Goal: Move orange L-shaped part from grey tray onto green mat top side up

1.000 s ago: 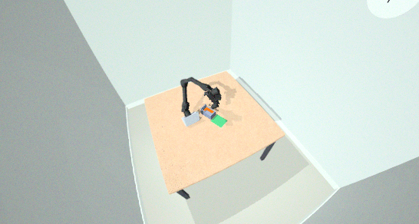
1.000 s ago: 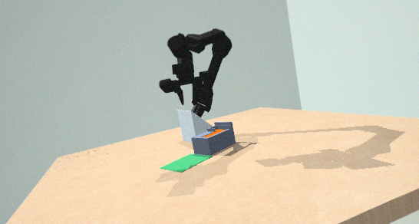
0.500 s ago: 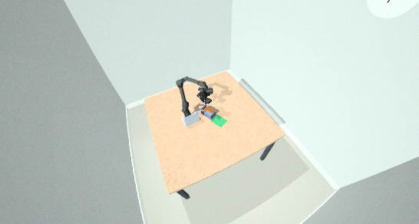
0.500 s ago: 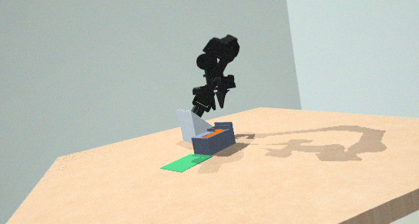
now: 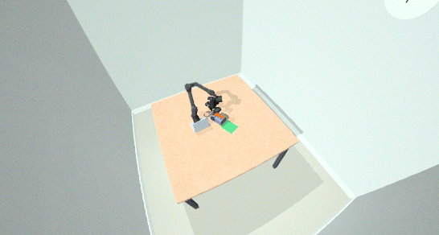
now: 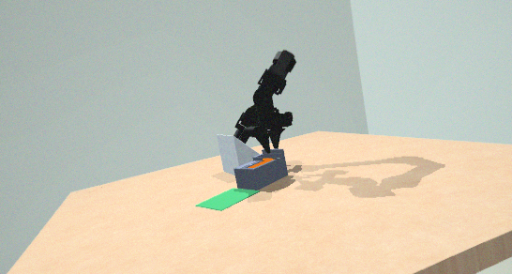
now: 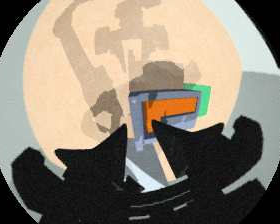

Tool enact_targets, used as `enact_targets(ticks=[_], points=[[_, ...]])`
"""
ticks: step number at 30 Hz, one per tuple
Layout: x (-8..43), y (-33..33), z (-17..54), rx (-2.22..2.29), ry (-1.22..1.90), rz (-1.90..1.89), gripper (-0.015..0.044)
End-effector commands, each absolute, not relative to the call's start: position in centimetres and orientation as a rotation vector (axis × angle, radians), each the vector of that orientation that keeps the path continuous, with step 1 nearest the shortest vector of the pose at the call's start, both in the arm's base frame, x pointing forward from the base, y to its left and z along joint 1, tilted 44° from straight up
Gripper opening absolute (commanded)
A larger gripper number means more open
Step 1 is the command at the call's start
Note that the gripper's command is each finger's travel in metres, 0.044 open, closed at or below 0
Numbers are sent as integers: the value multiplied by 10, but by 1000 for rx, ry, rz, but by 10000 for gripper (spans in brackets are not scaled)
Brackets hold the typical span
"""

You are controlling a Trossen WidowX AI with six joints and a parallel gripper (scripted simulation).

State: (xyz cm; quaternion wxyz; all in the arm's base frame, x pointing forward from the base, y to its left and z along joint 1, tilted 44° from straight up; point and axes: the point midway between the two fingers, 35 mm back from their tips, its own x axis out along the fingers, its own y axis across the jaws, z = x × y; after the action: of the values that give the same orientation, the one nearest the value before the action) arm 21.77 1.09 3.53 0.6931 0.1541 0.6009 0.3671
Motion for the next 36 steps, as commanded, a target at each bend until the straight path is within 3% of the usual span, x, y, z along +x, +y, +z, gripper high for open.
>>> enact_targets(ticks=[1, 36], points=[[218, 18, 28, 351, 1333, 815, 180], [218, 43, 4, 355, 1330, 820, 180]])
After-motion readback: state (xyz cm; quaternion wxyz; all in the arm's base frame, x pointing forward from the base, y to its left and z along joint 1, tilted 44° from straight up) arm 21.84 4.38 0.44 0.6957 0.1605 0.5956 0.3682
